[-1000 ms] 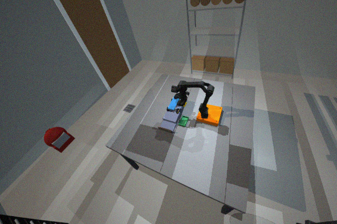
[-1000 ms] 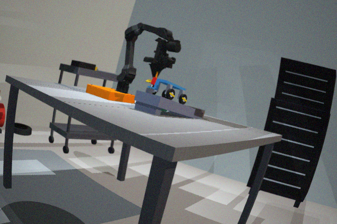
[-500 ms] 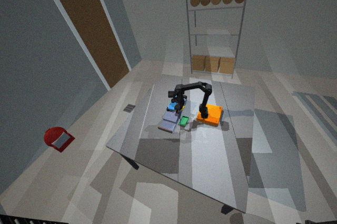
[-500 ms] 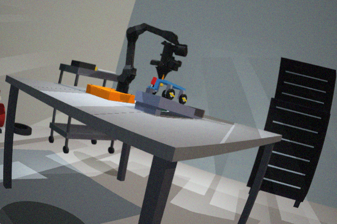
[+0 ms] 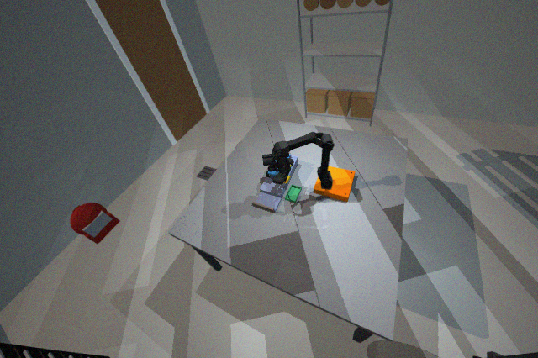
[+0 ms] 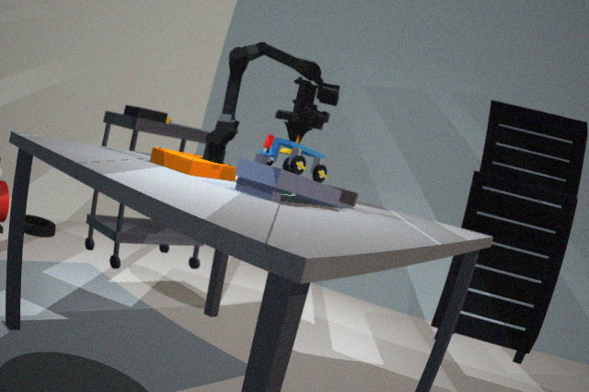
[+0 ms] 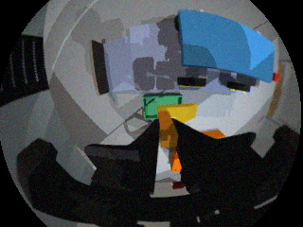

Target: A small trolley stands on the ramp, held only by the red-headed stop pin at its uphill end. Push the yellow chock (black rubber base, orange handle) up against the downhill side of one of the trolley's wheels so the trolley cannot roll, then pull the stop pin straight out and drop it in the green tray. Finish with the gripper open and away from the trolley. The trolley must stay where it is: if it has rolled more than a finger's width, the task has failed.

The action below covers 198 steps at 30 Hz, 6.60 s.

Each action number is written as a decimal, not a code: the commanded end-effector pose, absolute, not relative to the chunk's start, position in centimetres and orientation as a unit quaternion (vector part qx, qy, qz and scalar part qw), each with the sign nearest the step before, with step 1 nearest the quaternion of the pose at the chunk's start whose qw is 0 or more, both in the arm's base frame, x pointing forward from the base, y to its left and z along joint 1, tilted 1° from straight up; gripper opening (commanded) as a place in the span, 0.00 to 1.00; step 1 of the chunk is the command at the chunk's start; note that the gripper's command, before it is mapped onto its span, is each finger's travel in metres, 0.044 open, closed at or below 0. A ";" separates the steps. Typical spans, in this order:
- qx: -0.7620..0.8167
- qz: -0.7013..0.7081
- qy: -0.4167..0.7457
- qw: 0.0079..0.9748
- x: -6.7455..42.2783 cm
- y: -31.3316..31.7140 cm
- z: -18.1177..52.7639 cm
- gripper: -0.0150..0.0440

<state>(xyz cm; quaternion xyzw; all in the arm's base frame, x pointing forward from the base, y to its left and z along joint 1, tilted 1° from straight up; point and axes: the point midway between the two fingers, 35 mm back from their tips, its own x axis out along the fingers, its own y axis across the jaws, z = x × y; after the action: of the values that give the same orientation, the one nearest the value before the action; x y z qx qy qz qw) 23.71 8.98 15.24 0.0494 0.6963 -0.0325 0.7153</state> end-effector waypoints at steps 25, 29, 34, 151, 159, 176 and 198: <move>0.015 -0.070 0.694 0.716 27.2 13.9 15.1 0.25; 0.015 -0.070 0.694 0.716 28.1 13.9 15.0 0.25; 0.015 -0.070 0.694 0.717 28.7 13.8 15.0 0.25; 0.014 -0.069 0.696 0.714 28.5 10.6 14.3 0.62; 0.067 -0.083 0.656 0.747 30.2 9.5 15.9 0.58; -0.101 0.033 0.653 0.750 31.9 2.3 17.3 0.58; -0.428 0.260 0.626 0.597 30.9 -7.3 18.6 0.58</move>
<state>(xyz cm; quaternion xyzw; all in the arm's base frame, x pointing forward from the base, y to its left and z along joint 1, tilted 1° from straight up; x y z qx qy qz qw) 31.13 -5.81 18.22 -0.3882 0.6333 0.2305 0.6285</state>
